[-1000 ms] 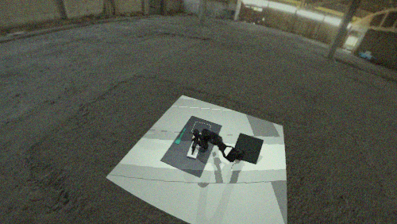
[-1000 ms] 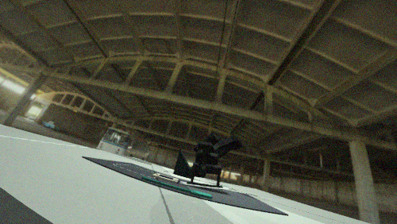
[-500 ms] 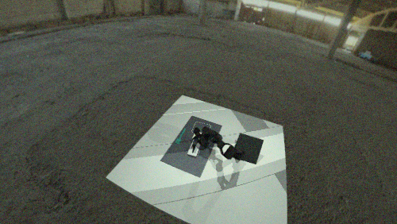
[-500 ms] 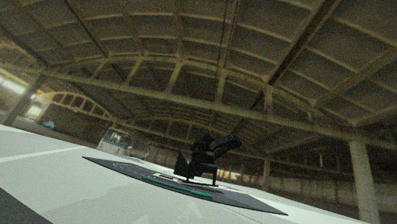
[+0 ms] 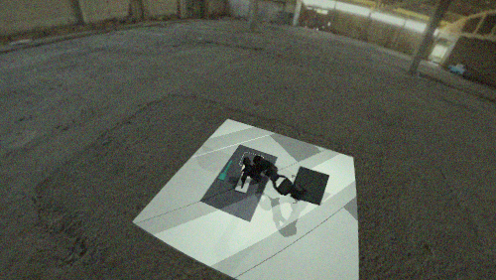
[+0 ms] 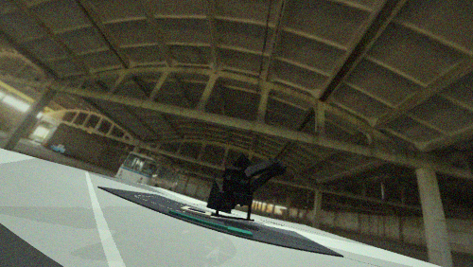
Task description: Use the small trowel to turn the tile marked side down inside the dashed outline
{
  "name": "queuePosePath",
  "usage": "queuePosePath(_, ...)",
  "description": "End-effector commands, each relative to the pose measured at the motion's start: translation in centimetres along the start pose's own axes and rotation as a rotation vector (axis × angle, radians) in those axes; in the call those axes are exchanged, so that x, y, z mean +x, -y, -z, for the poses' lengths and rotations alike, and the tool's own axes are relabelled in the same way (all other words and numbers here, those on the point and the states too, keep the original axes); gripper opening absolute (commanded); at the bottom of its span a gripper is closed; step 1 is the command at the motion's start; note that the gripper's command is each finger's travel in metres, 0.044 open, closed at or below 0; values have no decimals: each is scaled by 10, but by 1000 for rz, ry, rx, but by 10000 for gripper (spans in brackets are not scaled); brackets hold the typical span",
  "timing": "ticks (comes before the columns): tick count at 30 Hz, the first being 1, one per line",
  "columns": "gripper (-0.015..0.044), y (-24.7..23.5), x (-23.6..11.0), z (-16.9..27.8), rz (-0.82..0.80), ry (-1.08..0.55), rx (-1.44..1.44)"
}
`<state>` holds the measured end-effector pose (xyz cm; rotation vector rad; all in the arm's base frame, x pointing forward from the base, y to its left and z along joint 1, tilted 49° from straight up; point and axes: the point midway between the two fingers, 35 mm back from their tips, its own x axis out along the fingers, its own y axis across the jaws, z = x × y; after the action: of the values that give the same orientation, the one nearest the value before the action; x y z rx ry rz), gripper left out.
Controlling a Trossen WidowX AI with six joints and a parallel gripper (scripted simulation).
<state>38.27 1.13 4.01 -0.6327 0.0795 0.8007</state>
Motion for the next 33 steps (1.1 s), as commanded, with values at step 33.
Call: queuePosePath(33, 0, 32, -28, 17, 6, -83, -81)
